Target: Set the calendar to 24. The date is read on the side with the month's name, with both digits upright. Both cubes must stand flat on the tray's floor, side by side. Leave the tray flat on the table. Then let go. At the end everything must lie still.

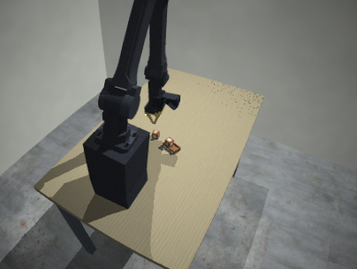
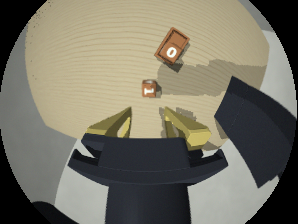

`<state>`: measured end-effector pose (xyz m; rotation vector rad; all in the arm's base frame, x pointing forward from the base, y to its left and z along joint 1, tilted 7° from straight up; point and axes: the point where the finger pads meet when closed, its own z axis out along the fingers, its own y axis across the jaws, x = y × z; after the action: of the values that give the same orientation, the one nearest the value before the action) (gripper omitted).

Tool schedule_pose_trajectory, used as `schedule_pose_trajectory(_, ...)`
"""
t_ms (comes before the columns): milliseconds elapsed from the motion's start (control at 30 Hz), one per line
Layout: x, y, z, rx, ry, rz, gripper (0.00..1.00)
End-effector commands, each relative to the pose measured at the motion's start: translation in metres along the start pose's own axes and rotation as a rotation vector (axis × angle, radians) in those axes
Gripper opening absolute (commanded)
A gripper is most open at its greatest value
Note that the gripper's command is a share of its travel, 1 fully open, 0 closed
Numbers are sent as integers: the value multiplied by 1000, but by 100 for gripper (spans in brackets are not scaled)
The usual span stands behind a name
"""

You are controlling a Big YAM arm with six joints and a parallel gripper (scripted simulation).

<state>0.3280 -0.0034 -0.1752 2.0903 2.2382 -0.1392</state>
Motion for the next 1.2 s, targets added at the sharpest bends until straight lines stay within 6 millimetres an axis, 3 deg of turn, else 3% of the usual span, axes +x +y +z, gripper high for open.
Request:
schedule_pose_trajectory(0, 0, 5, -10, -21, -2, 16, 100)
schedule_pose_trajectory(667, 1, 5, -6, -15, -2, 12, 100)
schedule_pose_trajectory(900, 2, 4, 1, -14, -3, -209, 100)
schedule_pose_trajectory(1167, 2, 11, -6, -39, -7, -407, 100)
